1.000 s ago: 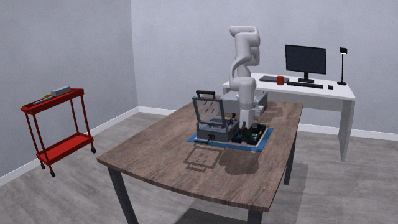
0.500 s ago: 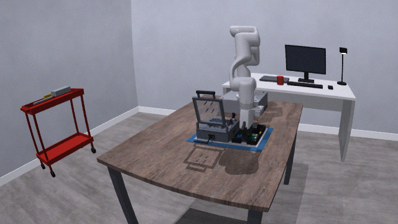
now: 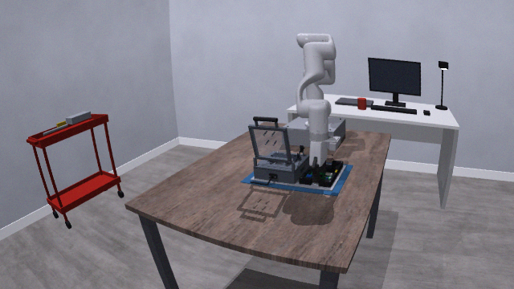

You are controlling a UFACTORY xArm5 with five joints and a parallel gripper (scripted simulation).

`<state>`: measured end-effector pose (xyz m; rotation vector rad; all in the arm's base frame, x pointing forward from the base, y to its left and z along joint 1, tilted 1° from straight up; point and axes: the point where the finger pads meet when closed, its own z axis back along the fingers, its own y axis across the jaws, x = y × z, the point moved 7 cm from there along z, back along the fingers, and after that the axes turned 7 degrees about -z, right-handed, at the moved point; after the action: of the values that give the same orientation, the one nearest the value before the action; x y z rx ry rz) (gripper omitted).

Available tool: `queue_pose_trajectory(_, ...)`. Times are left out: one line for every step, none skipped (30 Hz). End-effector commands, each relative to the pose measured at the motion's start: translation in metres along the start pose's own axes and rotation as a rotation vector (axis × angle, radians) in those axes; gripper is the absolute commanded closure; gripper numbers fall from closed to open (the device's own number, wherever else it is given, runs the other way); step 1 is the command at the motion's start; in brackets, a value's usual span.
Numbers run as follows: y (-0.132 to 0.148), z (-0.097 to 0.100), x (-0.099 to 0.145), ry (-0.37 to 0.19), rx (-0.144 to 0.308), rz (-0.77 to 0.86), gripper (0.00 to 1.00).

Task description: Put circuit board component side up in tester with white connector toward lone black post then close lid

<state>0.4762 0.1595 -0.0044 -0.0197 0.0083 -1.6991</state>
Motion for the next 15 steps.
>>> queue_pose_trajectory(0.0012, 0.0015, -0.0006, 0.002, 0.004, 0.0, 0.15)
queue_pose_trajectory(0.0012, 0.0015, -0.0006, 0.002, 0.004, 0.0, 0.15)
queue_pose_trajectory(0.0012, 0.0015, -0.0006, 0.002, 0.004, 0.0, 0.15)
queue_pose_trajectory(0.0012, 0.0015, -0.0006, 0.002, 0.004, 0.0, 0.15)
queue_pose_trajectory(0.0012, 0.0015, -0.0006, 0.002, 0.004, 0.0, 0.15)
queue_pose_trajectory(0.0012, 0.0015, -0.0006, 0.002, 0.004, 0.0, 0.15)
queue_pose_trajectory(0.0012, 0.0015, -0.0006, 0.002, 0.004, 0.0, 0.18)
queue_pose_trajectory(0.0012, 0.0015, -0.0006, 0.002, 0.004, 0.0, 0.18)
queue_pose_trajectory(0.0012, 0.0015, -0.0006, 0.002, 0.004, 0.0, 0.18)
queue_pose_trajectory(0.0012, 0.0015, -0.0006, 0.002, 0.004, 0.0, 0.18)
queue_pose_trajectory(0.0012, 0.0015, -0.0006, 0.002, 0.004, 0.0, 0.18)
queue_pose_trajectory(0.0012, 0.0015, -0.0006, 0.002, 0.004, 0.0, 0.18)
queue_pose_trajectory(0.0012, 0.0015, -0.0006, 0.002, 0.004, 0.0, 0.18)
queue_pose_trajectory(0.0012, 0.0015, -0.0006, 0.002, 0.004, 0.0, 0.18)
queue_pose_trajectory(0.0012, 0.0015, -0.0006, 0.002, 0.004, 0.0, 0.18)
